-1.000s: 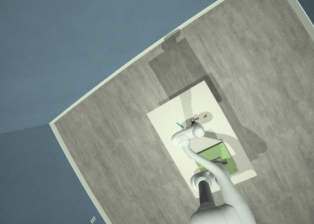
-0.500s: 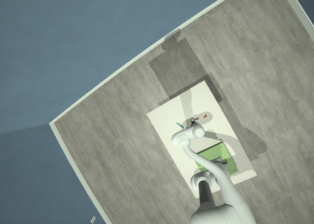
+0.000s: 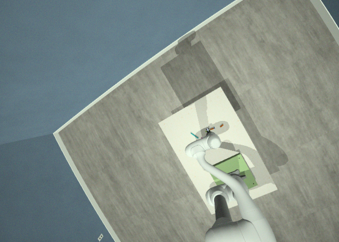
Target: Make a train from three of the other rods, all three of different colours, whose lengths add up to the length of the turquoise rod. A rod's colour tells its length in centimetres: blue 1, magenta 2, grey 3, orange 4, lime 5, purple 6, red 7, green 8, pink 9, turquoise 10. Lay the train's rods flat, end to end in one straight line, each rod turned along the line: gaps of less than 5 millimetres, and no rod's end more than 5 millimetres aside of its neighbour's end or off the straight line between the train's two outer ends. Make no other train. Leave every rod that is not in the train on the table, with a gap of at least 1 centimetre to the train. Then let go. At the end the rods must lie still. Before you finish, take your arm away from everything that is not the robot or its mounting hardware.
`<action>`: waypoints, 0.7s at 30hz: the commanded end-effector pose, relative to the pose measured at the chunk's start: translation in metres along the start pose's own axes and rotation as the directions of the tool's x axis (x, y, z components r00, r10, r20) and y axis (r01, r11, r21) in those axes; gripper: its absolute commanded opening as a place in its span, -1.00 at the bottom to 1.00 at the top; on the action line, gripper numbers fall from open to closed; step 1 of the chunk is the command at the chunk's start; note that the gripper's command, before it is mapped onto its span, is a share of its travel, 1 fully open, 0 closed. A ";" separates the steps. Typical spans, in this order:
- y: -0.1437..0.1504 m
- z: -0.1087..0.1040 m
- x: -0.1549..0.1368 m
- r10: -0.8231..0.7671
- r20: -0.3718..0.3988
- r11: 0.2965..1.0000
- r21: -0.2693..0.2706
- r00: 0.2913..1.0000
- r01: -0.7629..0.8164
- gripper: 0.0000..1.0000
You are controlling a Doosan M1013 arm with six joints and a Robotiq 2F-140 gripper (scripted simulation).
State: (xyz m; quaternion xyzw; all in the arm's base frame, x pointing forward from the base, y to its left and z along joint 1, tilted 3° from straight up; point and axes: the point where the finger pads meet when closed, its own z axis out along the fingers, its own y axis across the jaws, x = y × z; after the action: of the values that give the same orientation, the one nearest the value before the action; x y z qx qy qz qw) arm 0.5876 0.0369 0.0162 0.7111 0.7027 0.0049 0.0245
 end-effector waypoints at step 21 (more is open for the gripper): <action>0.000 0.006 0.000 0.000 0.000 1.000 0.000 1.000 0.000 -0.94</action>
State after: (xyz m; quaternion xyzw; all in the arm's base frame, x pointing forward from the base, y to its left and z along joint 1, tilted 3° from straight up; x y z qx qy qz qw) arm 0.5879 0.0367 0.0101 0.7111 0.7027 0.0049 0.0245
